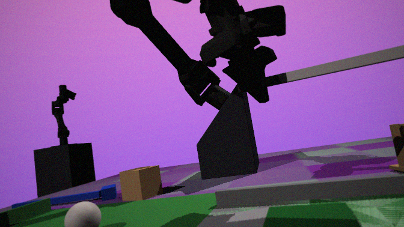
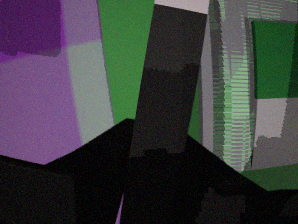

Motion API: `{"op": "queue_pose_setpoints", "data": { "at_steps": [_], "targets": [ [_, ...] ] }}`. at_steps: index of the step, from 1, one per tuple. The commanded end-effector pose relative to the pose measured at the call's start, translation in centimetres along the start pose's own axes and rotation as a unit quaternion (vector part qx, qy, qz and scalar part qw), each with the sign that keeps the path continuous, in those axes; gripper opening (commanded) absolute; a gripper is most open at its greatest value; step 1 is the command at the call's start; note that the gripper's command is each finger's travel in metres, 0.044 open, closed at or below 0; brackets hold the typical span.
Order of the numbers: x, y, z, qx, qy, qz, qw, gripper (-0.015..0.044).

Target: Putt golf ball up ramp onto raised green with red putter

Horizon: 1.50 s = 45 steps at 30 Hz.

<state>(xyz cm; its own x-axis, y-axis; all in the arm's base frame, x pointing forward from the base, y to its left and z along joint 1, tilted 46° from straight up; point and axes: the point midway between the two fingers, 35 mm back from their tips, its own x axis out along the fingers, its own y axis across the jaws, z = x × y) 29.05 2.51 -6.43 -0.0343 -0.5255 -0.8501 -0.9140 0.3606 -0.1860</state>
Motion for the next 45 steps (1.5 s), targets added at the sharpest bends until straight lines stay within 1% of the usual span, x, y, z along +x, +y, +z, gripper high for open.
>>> {"op": "queue_pose_setpoints", "data": {
  "at_steps": [1, 12, 23, 34, 45],
  "targets": [
    [-0.9, -0.9, -1.9, 0.046, 0.0, -0.006, 0.999, 0.0],
    [-2.6, -2.9, -7.5, 0.176, 0.008, -0.022, 0.984, 0.0],
    [-4.0, -3.7, -13.6, 0.307, 0.02, -0.04, 0.951, 0.0],
    [-5.3, -3.1, -19.7, 0.433, 0.036, -0.061, 0.899, 0.0],
    [-6.4, -1.3, -25.3, 0.55, 0.056, -0.085, 0.829, 0.0]
  ]
}}
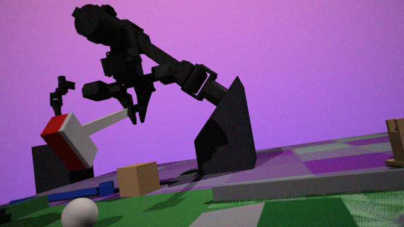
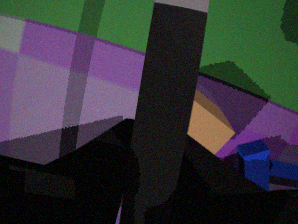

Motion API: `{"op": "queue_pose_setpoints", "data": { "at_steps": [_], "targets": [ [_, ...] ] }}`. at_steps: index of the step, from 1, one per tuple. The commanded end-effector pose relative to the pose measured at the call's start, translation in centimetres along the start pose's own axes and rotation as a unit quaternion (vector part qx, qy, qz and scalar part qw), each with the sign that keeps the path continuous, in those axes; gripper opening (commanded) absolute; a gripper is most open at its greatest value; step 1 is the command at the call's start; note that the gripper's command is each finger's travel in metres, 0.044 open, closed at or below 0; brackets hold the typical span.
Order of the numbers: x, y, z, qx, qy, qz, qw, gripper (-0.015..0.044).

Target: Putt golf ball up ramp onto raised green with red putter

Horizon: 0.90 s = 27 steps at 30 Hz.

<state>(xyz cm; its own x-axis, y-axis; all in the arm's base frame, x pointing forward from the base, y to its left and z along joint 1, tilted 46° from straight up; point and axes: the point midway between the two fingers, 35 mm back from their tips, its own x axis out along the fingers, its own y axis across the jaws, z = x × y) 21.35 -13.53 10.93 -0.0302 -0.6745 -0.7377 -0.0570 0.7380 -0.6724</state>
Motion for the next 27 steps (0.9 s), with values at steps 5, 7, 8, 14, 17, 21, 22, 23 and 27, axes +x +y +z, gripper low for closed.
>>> {"op": "queue_pose_setpoints", "data": {
  "at_steps": [5, 7, 8, 14, 17, 21, 22, 23, 27],
  "targets": [
    [-0.3, -2.5, -3.3, 0.095, 0.011, -0.025, 0.995, 0.0],
    [-0.4, -3.0, -4.1, 0.118, 0.014, -0.031, 0.992, 0.0],
    [-0.4, -3.1, -4.4, 0.124, 0.015, -0.032, 0.992, 0.0],
    [0.0, -3.2, -4.4, 0.126, 0.015, -0.033, 0.991, 0.0],
    [0.8, -3.2, -4.4, 0.126, 0.015, -0.032, 0.991, 0.0],
    [2.3, -3.3, -4.5, 0.126, 0.015, -0.032, 0.991, 0.0],
    [2.7, -3.3, -4.5, 0.126, 0.015, -0.033, 0.991, 0.0],
    [3.0, -3.4, -4.5, 0.126, 0.015, -0.033, 0.991, 0.0],
    [3.6, -3.4, -4.6, 0.126, 0.015, -0.034, 0.991, 0.0]
  ]
}}
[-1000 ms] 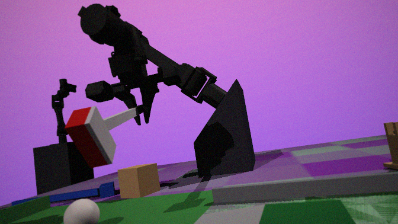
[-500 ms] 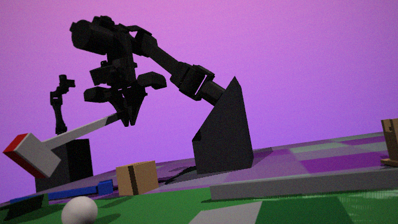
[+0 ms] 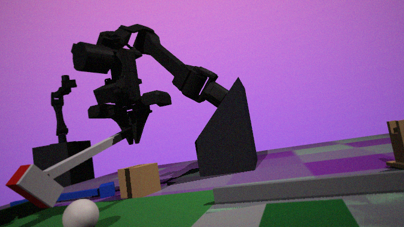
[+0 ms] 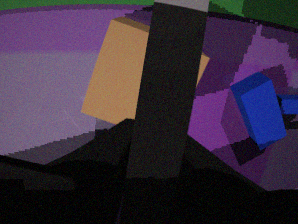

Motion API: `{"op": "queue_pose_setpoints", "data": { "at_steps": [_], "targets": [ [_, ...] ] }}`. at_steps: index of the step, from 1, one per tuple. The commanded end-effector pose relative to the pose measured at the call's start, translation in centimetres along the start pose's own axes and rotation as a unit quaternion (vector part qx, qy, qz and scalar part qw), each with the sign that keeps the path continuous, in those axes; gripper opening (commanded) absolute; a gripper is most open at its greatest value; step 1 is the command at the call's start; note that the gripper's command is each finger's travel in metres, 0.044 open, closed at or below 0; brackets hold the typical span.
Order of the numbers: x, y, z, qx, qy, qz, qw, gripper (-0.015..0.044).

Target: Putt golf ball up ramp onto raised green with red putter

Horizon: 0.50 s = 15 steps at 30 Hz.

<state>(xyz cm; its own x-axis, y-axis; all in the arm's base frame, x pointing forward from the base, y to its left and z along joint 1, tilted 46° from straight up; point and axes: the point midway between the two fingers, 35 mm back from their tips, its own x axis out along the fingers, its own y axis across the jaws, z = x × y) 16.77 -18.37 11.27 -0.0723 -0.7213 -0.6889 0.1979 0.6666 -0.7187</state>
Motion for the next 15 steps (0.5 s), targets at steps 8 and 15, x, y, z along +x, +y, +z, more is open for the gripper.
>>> {"op": "queue_pose_setpoints", "data": {
  "at_steps": [8, 15],
  "targets": [
    [1.4, 0.2, 0.1, -0.004, -0.003, 0.002, 1.0, 0.0],
    [2.5, 0.2, 0.1, -0.004, -0.004, 0.002, 1.0, 0.0]
  ]
}}
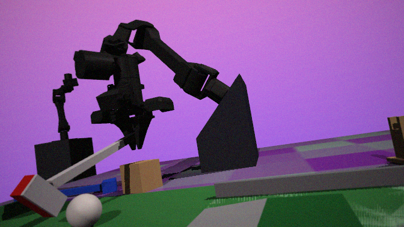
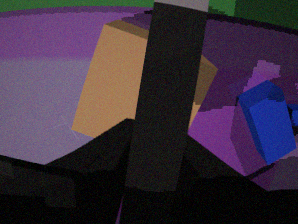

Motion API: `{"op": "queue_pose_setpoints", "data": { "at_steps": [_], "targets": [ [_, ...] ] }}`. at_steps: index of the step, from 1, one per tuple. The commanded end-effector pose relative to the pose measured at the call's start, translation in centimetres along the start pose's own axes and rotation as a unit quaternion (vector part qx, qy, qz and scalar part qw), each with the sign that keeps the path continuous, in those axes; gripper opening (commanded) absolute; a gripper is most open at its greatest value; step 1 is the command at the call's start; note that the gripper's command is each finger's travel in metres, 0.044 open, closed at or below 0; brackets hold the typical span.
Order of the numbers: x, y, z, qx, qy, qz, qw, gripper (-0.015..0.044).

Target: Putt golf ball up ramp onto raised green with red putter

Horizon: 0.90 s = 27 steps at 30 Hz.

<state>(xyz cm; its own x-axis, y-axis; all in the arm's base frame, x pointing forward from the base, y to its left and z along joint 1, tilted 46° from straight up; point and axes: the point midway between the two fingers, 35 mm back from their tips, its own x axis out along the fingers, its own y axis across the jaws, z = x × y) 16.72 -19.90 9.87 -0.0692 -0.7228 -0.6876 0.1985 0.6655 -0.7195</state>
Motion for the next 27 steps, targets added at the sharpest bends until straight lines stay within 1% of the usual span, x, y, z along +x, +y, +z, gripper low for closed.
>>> {"op": "queue_pose_setpoints", "data": {
  "at_steps": [1, 6, 17, 27],
  "targets": [
    [0.6, 0.2, 0.0, -0.004, -0.002, 0.002, 1.0, 0.0],
    [1.3, 0.2, -0.1, -0.004, -0.002, 0.002, 1.0, 0.0],
    [1.1, -0.1, -0.1, 0.0, 0.001, -0.001, 1.0, 0.0],
    [1.3, -2.9, 0.0, -0.004, -0.002, 0.001, 1.0, 0.0]
  ]
}}
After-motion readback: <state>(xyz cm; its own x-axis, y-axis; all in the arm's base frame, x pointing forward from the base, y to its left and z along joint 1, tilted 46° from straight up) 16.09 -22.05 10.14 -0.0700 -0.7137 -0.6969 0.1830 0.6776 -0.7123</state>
